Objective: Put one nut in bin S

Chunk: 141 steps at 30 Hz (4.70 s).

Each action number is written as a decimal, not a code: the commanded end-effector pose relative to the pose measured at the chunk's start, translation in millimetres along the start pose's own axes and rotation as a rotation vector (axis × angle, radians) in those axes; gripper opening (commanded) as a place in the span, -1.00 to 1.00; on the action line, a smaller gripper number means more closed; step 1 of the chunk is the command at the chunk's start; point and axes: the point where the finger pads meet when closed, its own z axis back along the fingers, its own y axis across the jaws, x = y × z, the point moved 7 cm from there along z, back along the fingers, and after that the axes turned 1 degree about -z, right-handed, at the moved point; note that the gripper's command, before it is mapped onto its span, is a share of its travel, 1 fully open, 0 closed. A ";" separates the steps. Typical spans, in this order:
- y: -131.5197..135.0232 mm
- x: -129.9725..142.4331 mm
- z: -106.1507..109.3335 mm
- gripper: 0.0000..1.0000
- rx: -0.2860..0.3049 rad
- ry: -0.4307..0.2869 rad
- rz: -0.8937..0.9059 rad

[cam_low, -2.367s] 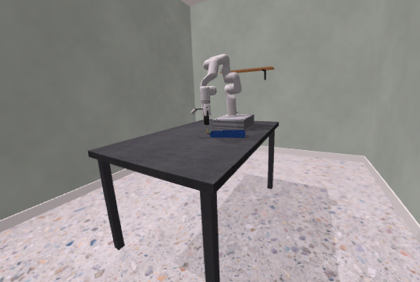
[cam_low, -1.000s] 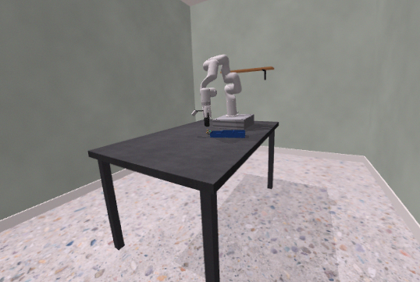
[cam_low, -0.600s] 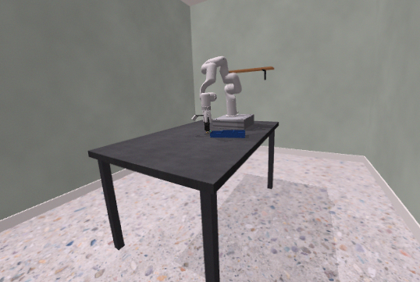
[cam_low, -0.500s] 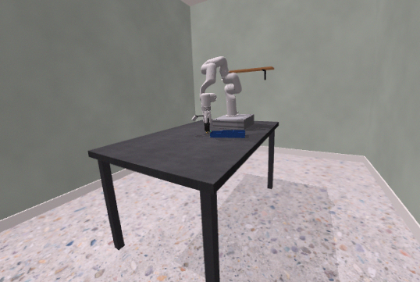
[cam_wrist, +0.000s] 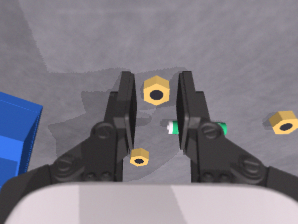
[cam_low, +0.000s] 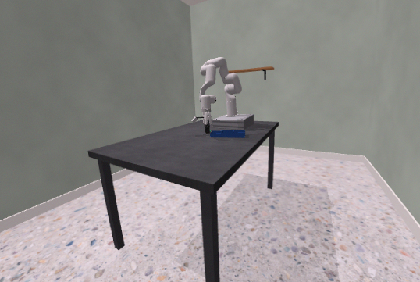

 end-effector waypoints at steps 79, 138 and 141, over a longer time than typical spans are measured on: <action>-10.7 5.8 60.3 -1.00 -0.003 0.004 0.000; -176.8 113.5 60.6 -1.00 -0.005 0.002 -0.521; -176.2 113.3 60.6 -1.00 -0.005 0.002 -0.521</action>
